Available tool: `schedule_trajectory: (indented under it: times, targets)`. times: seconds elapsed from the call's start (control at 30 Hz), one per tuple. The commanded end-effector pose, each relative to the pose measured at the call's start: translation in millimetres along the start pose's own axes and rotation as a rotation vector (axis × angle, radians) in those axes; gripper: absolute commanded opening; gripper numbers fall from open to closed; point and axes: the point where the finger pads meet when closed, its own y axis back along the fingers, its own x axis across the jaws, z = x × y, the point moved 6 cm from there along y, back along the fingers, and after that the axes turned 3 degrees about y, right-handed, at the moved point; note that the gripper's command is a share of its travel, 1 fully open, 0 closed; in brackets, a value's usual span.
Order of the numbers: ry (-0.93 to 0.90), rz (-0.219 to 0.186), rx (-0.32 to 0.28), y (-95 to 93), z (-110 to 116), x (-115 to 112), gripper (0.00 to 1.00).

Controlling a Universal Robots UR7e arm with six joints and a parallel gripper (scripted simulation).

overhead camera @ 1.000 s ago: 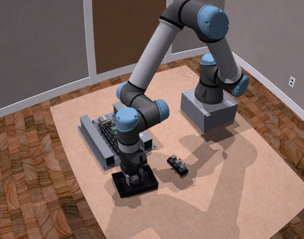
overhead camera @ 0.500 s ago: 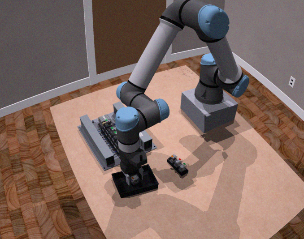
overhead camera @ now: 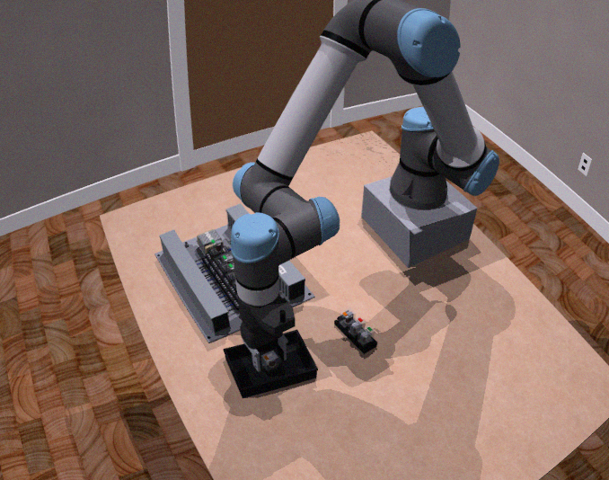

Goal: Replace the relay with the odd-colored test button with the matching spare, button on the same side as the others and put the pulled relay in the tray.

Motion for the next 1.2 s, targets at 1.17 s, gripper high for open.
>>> schedule_trajectory:
  times: [1.17]
  targets:
    - [0.000,0.002,0.000,10.8,0.0,0.5,1.00]
